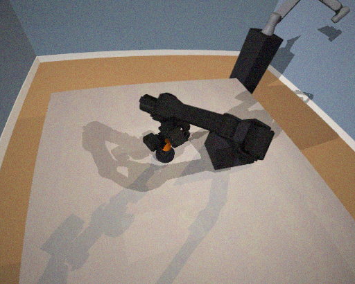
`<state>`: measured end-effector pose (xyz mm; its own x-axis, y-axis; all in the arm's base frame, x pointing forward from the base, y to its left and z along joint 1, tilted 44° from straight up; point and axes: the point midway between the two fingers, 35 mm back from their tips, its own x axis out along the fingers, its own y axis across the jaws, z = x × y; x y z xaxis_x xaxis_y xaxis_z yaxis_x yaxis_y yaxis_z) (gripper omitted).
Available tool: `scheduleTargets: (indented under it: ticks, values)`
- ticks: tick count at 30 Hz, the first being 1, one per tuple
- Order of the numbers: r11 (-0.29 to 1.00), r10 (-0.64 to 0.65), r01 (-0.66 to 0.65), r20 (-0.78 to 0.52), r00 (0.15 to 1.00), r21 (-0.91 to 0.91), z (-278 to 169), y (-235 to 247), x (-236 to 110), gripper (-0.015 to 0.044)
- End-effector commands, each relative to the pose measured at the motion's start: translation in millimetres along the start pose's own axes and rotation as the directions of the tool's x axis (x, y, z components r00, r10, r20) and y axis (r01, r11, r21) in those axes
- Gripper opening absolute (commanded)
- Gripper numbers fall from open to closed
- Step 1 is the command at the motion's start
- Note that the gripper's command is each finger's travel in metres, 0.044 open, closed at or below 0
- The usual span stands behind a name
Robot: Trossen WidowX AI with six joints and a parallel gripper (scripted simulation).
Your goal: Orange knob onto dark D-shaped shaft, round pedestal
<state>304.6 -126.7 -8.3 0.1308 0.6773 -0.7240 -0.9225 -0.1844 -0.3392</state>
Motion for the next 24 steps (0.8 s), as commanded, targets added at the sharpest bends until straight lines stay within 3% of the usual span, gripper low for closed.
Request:
scheduleTargets:
  ticks: [1,24]
  values:
    - [1.0,0.0,0.0,-0.002,1.0,-0.005,0.7,0.4,0.3,0.0]
    - [1.0,0.0,0.0,-0.003,1.0,-0.005,-1.0,-0.6,-1.7,0.0]
